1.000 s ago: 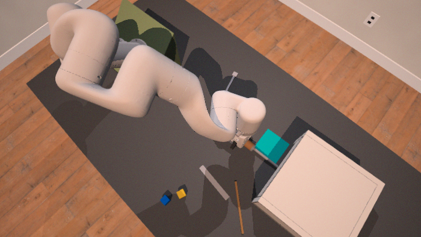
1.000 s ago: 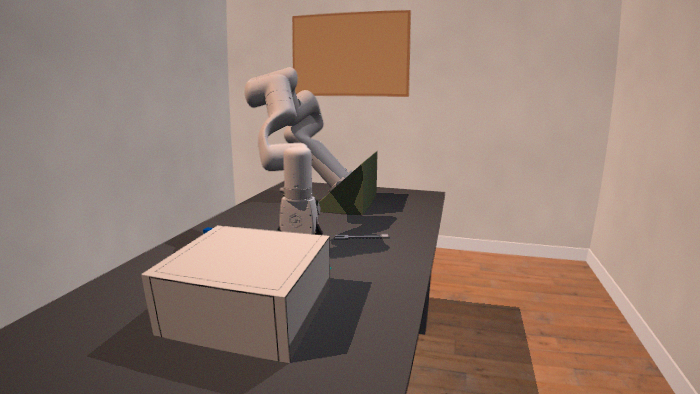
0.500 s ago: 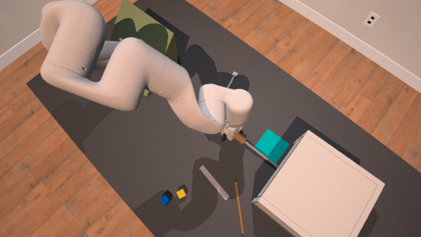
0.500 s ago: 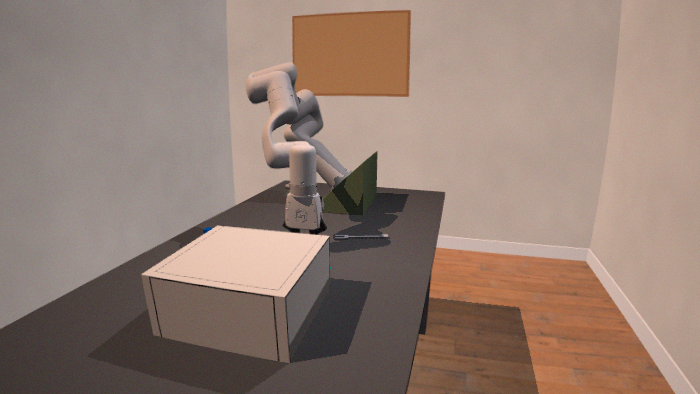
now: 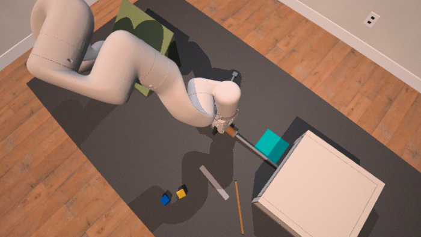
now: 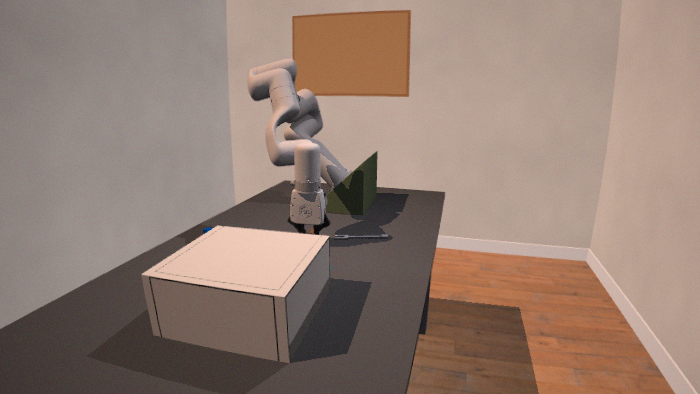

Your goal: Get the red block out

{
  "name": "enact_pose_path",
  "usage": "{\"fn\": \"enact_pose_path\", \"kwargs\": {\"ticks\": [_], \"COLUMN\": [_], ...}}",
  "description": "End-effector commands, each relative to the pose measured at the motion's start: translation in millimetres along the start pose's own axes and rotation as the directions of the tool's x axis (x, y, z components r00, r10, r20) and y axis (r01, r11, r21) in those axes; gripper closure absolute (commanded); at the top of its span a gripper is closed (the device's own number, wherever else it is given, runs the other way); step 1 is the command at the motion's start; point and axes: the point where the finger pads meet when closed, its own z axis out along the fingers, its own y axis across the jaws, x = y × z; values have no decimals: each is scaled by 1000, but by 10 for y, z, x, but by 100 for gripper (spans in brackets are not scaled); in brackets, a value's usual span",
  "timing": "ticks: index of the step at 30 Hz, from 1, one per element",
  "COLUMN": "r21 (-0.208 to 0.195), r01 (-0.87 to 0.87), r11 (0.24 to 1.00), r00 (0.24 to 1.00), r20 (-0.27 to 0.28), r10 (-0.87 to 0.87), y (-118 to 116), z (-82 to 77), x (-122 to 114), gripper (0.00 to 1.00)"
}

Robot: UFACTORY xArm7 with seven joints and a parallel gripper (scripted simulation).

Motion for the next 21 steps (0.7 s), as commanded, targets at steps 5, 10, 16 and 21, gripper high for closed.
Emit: {"fn": "enact_pose_path", "kwargs": {"ticks": [5,10,16,21], "r21": [-2,-2,-2,-2], "r01": [0,1,1,1], "r11": [1000,1000,1000,1000], "r00": [1000,1000,1000,1000], "r20": [6,6,6,6], "r10": [0,-1,-1,-1], "y": [9,9,9,8], "z": [-20,-19,-18,-18], "x": [173,298,426,480], "gripper": [100,100,100,100]}}
